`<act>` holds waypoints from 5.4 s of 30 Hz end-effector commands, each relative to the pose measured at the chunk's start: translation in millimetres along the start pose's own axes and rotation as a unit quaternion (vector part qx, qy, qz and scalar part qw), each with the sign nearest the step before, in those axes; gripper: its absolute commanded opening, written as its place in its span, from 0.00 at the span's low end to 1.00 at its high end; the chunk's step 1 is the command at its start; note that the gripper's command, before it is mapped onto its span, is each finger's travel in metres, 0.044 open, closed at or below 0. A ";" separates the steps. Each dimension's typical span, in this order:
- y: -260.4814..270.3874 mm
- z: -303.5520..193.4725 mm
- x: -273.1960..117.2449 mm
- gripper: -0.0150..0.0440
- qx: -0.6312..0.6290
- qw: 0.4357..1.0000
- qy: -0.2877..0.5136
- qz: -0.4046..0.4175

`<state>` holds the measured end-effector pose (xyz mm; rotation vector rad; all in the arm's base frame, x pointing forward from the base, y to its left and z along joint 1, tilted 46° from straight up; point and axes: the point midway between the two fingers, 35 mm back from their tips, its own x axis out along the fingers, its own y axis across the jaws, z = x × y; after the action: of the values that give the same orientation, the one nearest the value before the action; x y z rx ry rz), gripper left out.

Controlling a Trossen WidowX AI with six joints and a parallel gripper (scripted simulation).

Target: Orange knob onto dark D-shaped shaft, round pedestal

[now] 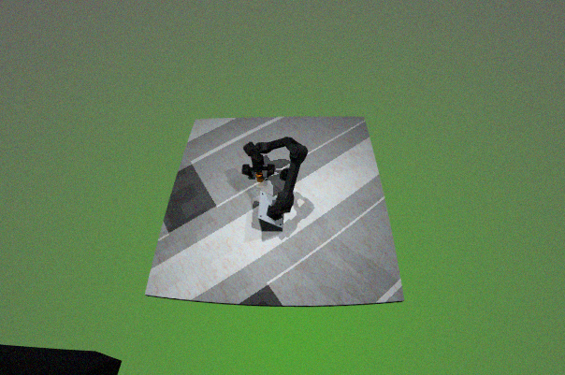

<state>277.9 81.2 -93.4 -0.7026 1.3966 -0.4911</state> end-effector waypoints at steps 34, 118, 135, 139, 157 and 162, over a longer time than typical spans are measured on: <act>10.9 0.8 -68.9 0.25 -0.006 1.000 0.000 0.004; -169.0 30.6 -59.4 0.25 -0.005 1.000 0.001 -0.006; -169.1 33.8 -56.2 0.25 0.000 1.000 0.001 -0.007; -169.8 33.6 -55.5 0.25 0.000 1.000 0.001 -0.007; -168.3 31.0 -54.8 0.25 0.000 1.000 0.001 -0.007; -168.9 30.9 -51.3 0.25 0.000 1.000 0.001 -0.007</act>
<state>317.2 2.3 62.8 -0.7060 1.3955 -0.5042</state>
